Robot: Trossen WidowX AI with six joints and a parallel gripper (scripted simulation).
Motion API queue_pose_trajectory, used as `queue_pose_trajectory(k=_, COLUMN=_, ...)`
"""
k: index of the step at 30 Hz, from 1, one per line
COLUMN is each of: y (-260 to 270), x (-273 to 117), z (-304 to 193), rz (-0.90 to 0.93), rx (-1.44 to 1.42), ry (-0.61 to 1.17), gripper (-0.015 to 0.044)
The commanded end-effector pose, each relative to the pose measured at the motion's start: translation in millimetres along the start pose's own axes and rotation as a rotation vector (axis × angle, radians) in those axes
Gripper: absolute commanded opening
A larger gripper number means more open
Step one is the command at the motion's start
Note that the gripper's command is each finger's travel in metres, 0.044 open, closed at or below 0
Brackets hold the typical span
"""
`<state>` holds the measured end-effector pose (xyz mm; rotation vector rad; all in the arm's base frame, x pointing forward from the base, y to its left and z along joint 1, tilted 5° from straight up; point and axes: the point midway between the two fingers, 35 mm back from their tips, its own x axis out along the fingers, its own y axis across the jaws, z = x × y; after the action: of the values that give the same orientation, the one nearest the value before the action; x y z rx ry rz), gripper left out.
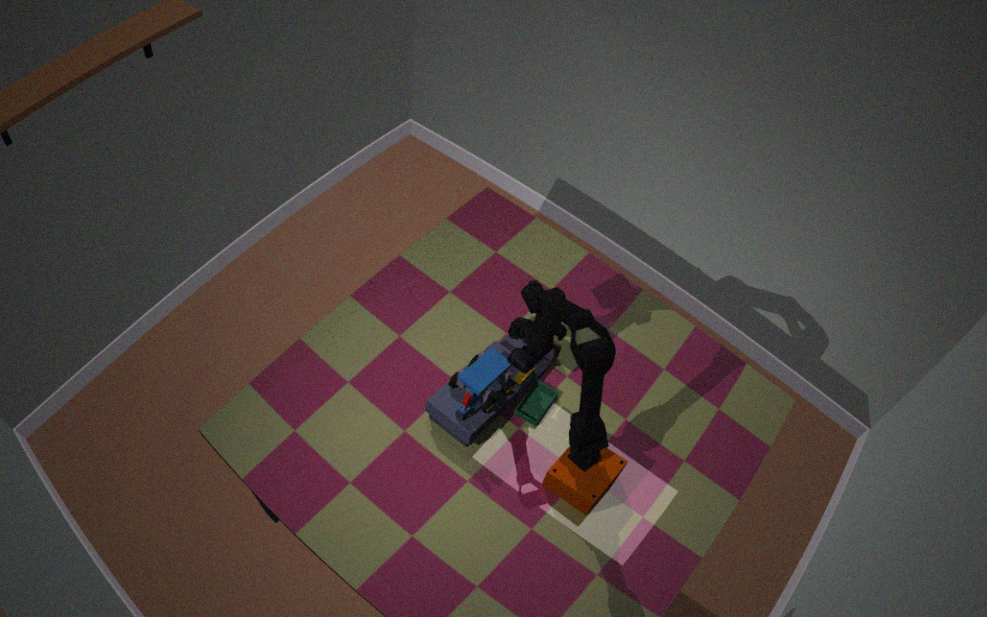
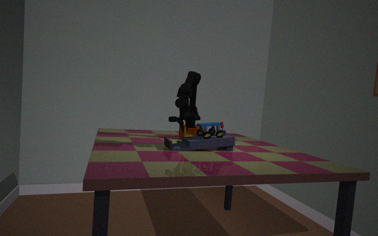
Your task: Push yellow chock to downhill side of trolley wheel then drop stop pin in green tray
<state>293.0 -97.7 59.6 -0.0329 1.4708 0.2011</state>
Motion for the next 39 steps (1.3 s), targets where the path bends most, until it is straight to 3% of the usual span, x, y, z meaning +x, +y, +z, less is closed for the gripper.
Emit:
queue_pose_trajectory(k=1, y=4.9, x=-0.1, z=0.2, rz=0.003, rx=0.001, ry=-0.004, gripper=0.0)
queue_pose_trajectory(k=37, y=26.8, x=-1.5, z=-1.8, rz=0.0, rx=0.0, ry=-0.002, gripper=0.0)
queue_pose_trajectory(k=39, y=26.8, x=-1.5, z=-1.8, rz=0.0, rx=0.0, ry=-0.002, gripper=0.0053)
